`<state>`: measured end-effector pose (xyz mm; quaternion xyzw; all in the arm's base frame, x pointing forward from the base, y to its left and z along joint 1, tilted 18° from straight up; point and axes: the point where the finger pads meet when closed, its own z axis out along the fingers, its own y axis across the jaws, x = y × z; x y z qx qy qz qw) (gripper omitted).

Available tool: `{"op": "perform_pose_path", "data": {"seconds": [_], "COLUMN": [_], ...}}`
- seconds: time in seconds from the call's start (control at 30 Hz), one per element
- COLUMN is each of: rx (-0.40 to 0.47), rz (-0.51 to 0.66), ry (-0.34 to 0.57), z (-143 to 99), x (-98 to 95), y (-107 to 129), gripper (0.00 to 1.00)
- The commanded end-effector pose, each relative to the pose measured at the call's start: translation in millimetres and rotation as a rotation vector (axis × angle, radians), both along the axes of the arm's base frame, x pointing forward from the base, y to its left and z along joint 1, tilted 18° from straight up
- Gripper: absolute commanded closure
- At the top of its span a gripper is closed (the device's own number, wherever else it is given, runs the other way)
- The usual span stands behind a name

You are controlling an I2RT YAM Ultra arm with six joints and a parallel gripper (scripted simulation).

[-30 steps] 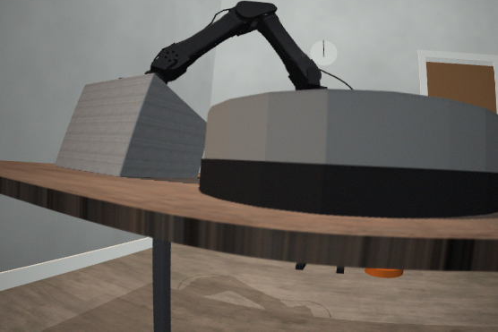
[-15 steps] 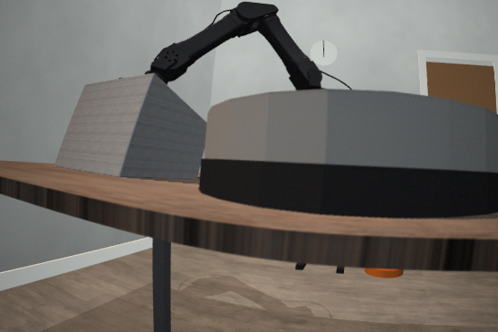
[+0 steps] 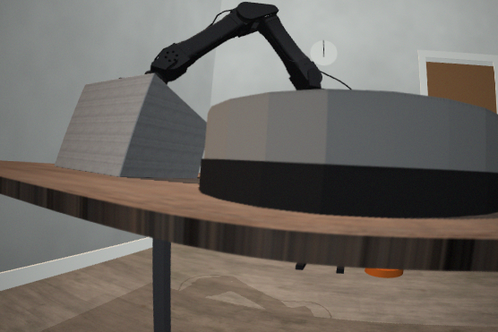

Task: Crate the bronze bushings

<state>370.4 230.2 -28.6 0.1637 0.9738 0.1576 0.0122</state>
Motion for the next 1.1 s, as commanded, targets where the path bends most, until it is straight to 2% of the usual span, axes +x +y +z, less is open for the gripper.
{"op": "perform_pose_path", "data": {"seconds": [0.0,1.07], "rx": [0.0,-0.007], "rz": [-0.009,-0.007], "ry": [-0.023,-0.007], "z": [2.4,2.7], "x": [10.1,6.3], "y": [2.9,3.1], "gripper": [1.0,1.0]}}
